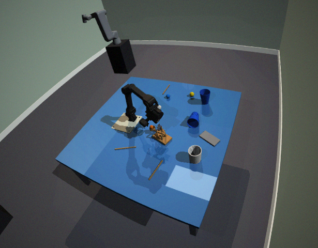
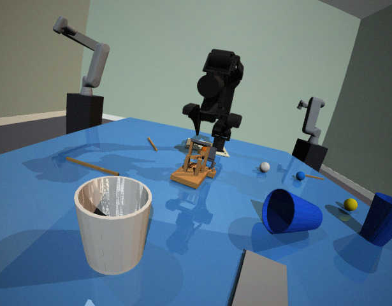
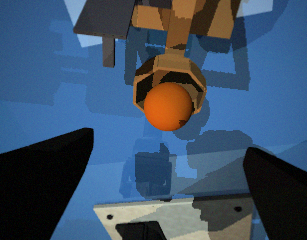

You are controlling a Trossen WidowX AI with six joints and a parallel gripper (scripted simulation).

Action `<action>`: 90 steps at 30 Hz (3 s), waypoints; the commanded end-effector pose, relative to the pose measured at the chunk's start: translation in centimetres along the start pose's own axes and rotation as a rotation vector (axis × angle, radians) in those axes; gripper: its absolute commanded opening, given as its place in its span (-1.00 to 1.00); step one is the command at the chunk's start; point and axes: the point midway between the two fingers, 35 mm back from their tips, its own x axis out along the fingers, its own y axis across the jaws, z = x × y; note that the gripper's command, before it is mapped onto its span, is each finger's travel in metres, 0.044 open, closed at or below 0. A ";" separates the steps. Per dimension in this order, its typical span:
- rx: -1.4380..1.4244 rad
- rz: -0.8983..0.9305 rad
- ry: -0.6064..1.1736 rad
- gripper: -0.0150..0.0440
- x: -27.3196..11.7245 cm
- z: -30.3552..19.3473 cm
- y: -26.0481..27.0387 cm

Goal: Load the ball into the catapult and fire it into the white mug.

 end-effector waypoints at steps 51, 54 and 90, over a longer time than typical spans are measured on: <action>0.129 0.036 -1.150 1.00 -20.4 23.0 -0.8; 0.129 0.036 -1.150 1.00 -20.4 23.0 -0.8; 0.117 0.017 -1.128 -0.49 -20.0 23.8 -0.8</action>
